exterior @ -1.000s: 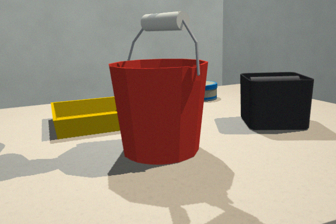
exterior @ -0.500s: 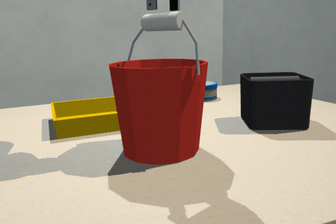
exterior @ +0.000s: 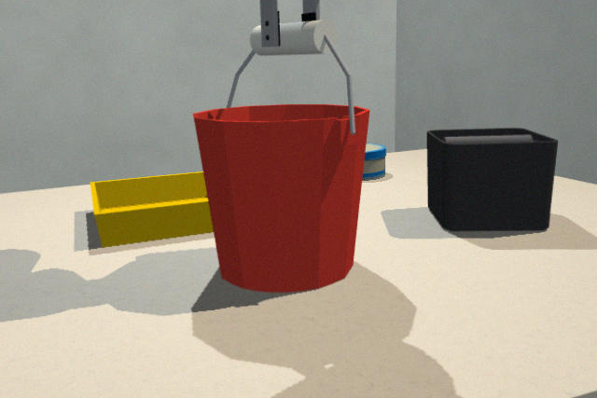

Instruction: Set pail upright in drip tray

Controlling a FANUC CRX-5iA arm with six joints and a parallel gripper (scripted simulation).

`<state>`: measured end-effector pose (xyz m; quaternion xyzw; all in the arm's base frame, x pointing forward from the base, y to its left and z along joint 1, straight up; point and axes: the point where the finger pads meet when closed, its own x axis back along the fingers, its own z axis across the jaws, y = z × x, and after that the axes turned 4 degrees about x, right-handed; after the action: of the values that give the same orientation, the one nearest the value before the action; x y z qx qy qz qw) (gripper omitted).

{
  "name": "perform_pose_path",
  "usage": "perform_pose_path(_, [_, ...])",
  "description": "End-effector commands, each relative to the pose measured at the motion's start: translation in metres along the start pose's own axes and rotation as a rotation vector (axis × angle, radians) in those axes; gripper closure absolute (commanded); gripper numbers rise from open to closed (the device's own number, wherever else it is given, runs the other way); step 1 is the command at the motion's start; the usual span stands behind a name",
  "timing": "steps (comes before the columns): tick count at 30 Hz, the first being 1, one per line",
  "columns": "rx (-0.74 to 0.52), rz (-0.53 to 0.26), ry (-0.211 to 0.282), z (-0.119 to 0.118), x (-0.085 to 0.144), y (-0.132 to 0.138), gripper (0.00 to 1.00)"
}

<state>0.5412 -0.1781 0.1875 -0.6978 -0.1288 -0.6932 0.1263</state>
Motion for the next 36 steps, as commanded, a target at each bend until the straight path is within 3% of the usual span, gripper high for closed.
perform_pose_path(1, [0.000,-0.002,0.001,0.0002,-0.0024,0.0004,0.00])
perform_pose_path(36, [0.000,-0.002,0.001,0.0003,-0.0088,0.0003,0.00])
